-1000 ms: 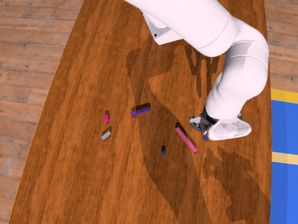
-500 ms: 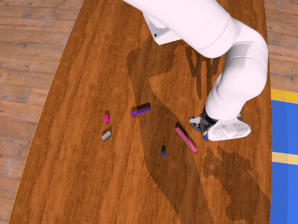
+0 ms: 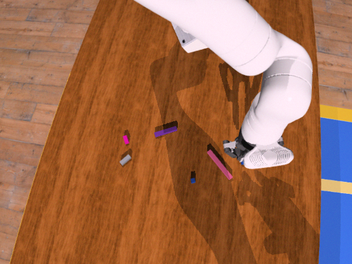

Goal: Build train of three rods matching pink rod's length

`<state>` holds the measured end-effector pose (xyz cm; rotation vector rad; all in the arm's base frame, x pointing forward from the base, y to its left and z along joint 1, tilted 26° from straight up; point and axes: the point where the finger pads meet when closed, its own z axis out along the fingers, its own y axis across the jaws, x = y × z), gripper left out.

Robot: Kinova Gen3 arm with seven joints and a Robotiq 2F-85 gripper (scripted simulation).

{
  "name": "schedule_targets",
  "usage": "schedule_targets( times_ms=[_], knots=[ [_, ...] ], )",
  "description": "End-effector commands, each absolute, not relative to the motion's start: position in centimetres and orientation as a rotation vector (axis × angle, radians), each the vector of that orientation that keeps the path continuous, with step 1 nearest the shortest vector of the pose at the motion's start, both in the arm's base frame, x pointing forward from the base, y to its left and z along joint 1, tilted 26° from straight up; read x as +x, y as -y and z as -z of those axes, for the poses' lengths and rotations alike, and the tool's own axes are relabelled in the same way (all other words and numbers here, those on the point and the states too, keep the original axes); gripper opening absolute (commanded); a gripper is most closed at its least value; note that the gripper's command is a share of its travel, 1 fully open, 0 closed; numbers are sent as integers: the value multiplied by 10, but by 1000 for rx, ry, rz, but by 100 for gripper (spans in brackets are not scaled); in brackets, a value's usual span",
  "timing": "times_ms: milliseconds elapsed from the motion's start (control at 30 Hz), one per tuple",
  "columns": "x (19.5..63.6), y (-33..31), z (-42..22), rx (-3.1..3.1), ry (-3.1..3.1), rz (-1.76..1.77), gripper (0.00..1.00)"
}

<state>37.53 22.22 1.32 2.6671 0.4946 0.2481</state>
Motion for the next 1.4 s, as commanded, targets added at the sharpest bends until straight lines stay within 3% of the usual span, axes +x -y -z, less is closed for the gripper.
schedule_targets(
  times_ms=[0, 1367],
  knots=[
    [375, -220, -7, 2664, -496, -241, 24],
    [381, -211, 17, 2664, -496, -241, 24]
  ],
)
